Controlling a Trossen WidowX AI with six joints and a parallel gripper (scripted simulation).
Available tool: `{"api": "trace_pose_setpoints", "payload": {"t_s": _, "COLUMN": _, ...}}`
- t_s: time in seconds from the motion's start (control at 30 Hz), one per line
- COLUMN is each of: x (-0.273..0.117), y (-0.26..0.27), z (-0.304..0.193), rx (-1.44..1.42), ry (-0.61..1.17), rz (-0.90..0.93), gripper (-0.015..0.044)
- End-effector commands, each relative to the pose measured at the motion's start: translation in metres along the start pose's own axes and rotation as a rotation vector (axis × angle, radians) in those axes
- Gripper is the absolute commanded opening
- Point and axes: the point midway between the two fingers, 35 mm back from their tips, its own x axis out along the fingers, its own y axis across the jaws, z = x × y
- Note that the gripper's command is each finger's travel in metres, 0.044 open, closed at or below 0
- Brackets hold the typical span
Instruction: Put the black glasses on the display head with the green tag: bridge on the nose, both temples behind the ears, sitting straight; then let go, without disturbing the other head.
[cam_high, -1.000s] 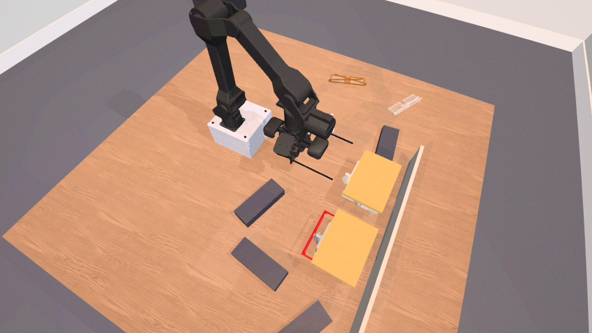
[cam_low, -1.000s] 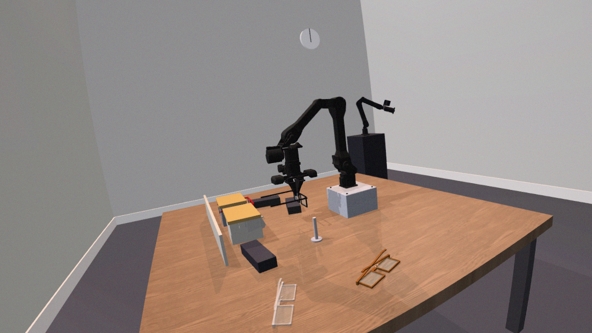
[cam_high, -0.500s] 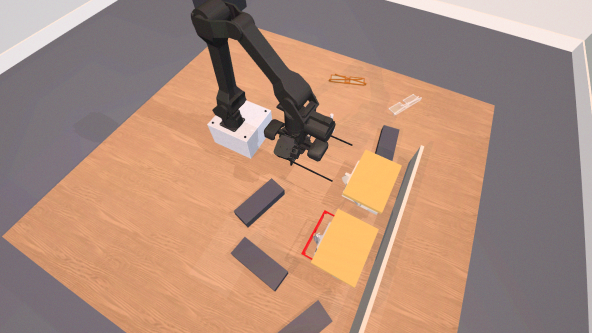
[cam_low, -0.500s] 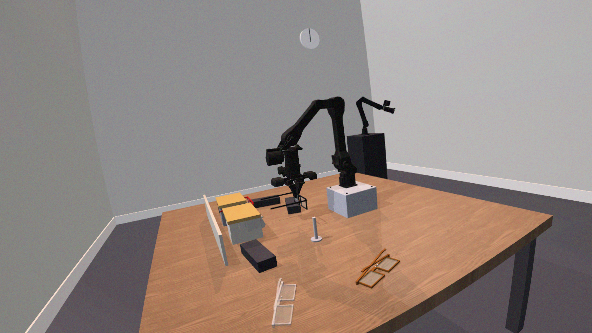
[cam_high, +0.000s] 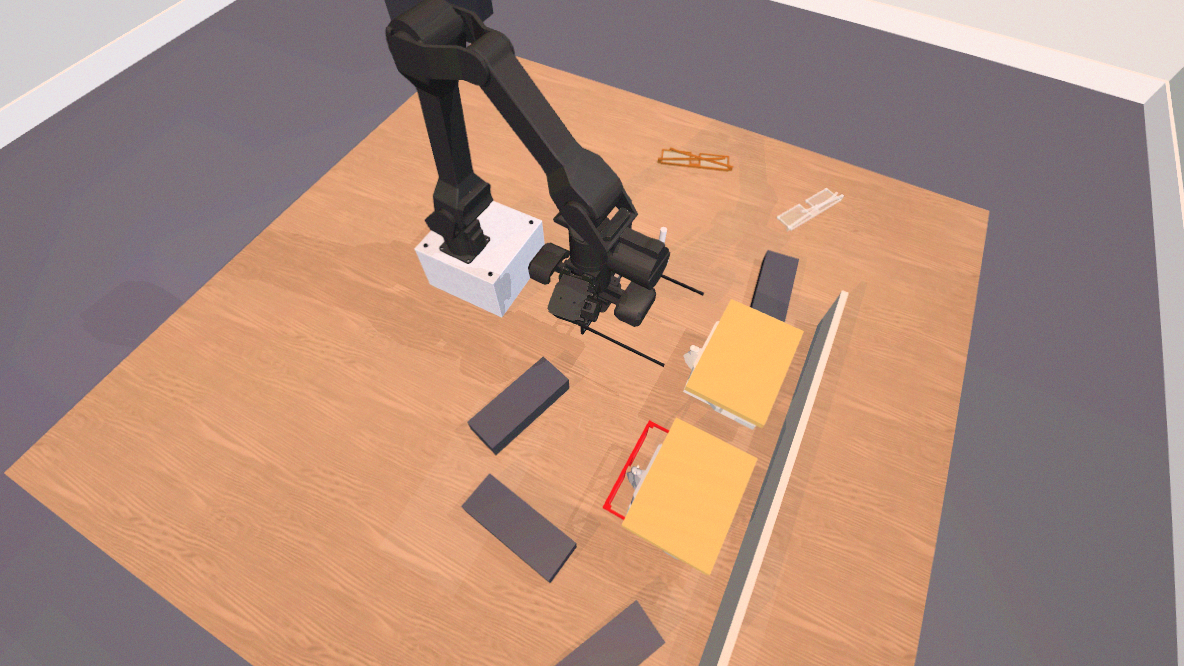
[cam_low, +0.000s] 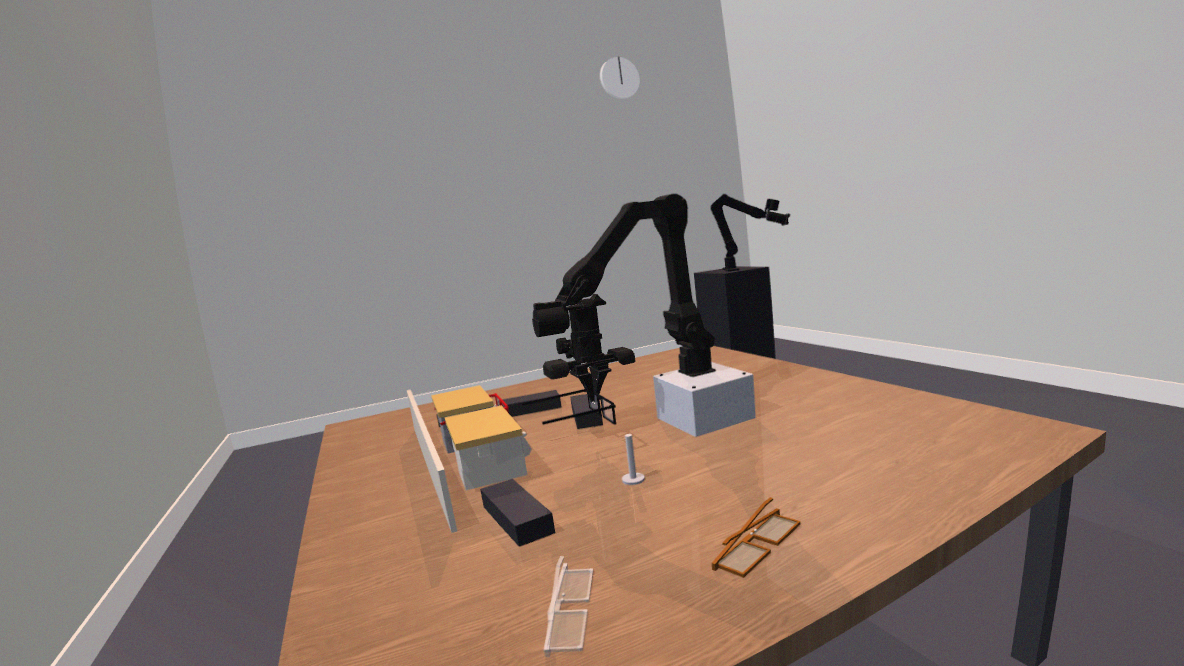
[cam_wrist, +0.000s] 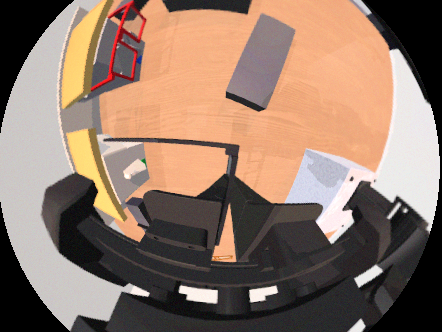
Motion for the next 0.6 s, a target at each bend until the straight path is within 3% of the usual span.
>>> {"api": "trace_pose_setpoints", "payload": {"t_s": 0.0, "x": 0.006, "y": -0.003, "z": 0.000, "rx": 0.004, "ry": -0.002, "rz": -0.013, "gripper": 0.0000}}
{"api": "trace_pose_setpoints", "payload": {"t_s": 0.57, "x": 0.017, "y": -0.003, "z": 0.001, "rx": 0.004, "ry": -0.002, "rz": -0.013, "gripper": 0.0000}}
